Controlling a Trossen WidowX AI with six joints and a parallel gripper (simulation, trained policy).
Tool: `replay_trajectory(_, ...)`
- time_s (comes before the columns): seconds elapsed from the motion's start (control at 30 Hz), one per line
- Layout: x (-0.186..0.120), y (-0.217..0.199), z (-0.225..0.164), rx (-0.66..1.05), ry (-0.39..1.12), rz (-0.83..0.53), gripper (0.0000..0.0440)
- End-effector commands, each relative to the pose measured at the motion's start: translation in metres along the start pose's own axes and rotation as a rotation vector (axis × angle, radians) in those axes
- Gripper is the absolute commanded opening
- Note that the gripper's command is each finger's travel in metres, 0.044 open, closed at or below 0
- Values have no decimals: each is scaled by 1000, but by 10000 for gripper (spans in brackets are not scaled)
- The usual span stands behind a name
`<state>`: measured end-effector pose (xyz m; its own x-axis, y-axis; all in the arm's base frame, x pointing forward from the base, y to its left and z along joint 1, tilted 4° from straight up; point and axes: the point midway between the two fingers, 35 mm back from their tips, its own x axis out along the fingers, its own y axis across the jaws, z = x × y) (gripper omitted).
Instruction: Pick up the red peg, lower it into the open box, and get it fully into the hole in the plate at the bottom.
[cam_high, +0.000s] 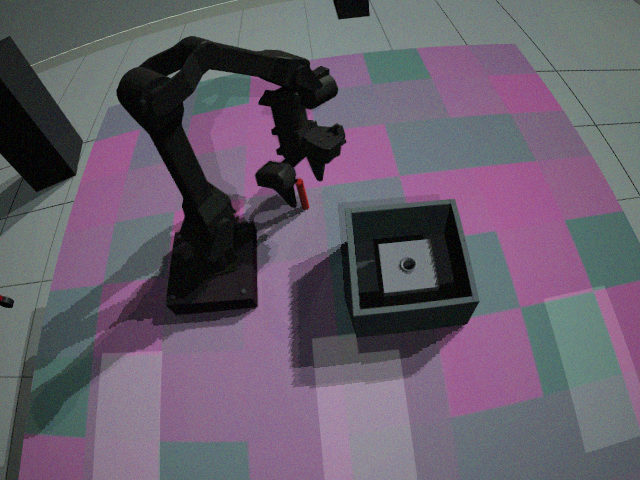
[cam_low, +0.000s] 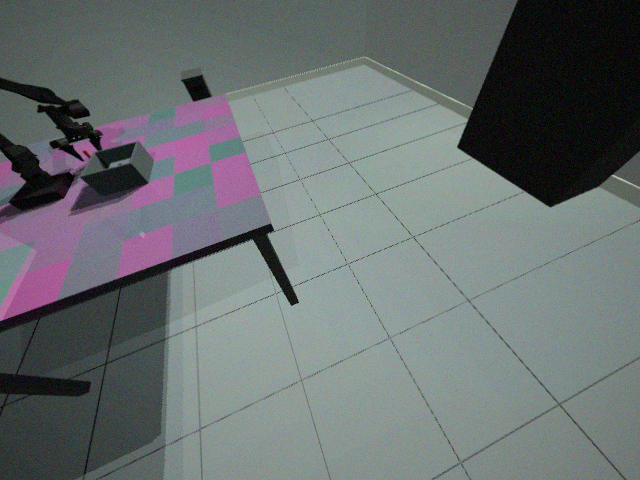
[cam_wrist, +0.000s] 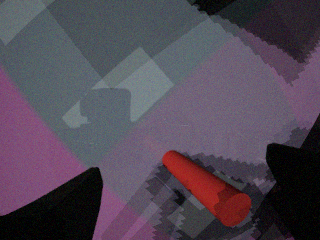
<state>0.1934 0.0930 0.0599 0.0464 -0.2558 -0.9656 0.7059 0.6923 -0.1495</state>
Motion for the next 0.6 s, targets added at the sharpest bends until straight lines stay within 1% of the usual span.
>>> replay_trajectory(0.0,15,0,-2,-7,-16,-1,435)
replay_trajectory(0.07,21,-1,-3,-16,-15,-7,412)
replay_trajectory(0.1,24,-1,-4,-20,-13,-11,390)
replay_trajectory(0.3,36,-4,-8,-29,8,-32,233)
replay_trajectory(0.57,41,-8,-8,-20,28,-71,29)
